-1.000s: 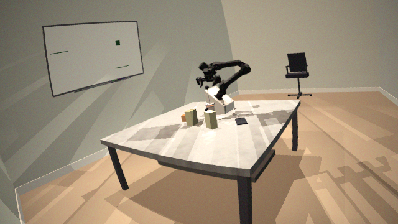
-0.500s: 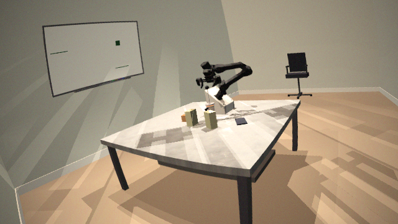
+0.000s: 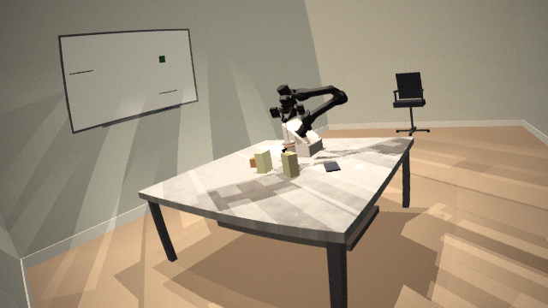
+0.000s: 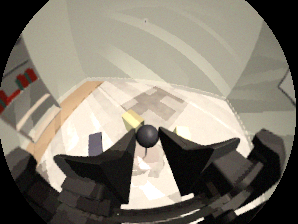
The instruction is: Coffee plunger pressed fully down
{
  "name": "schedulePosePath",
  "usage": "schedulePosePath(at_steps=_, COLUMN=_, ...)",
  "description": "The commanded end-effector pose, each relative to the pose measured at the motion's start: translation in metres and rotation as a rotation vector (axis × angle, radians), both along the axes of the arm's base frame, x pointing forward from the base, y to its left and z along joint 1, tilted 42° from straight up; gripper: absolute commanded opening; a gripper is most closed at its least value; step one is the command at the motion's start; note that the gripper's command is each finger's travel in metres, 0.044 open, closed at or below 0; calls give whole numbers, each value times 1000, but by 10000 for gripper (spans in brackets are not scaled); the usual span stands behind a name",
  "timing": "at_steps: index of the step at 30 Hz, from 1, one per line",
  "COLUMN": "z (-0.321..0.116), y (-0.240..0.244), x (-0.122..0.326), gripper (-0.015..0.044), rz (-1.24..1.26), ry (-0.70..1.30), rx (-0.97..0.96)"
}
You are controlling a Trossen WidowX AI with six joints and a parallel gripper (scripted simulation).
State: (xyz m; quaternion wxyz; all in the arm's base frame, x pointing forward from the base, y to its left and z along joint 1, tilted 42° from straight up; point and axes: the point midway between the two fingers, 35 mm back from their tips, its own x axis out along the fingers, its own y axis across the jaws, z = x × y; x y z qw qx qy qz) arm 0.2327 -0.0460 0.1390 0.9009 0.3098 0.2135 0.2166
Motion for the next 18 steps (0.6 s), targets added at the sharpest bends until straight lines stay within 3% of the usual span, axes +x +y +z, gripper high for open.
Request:
schedulePosePath(at_steps=1, z=0, y=0, x=0, gripper=120, rz=-1, ry=2, rx=1)
schedulePosePath(at_steps=18, z=-16, y=8, x=4, gripper=120, rz=8, ry=18, rx=-4)
